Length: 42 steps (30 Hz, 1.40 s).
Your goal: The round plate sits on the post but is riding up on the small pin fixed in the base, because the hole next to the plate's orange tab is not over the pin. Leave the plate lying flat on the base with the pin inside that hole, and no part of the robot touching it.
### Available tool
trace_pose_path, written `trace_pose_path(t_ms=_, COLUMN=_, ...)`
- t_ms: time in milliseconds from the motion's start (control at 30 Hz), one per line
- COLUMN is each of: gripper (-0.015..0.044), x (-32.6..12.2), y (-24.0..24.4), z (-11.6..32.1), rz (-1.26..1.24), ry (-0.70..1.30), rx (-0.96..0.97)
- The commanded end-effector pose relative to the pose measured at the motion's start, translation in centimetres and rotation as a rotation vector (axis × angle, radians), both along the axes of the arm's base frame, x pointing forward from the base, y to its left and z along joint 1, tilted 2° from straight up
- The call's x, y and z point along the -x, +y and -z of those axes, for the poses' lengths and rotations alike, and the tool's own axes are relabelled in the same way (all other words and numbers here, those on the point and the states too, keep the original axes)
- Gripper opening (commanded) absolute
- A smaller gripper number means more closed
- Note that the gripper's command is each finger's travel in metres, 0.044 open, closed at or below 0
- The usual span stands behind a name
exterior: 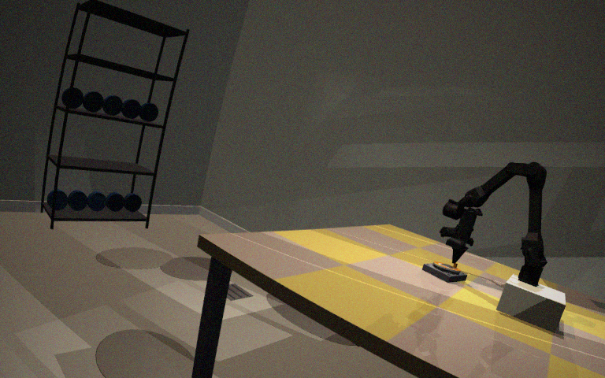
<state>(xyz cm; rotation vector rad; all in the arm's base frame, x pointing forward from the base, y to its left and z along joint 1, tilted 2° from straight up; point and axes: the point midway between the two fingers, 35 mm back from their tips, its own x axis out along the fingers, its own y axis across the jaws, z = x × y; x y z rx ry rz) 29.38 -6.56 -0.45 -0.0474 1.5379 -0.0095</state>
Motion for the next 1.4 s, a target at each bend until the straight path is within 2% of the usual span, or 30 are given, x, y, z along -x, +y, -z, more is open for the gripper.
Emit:
trace_pose_path(t_ms=0, gripper=0.0, x=0.8, y=0.2, z=0.2, rz=-0.005, ry=0.015, rx=-0.005)
trace_pose_path(t_ms=1367, gripper=0.0, x=3.9, y=2.9, z=0.0, rz=-0.005, ry=0.018, rx=-0.008)
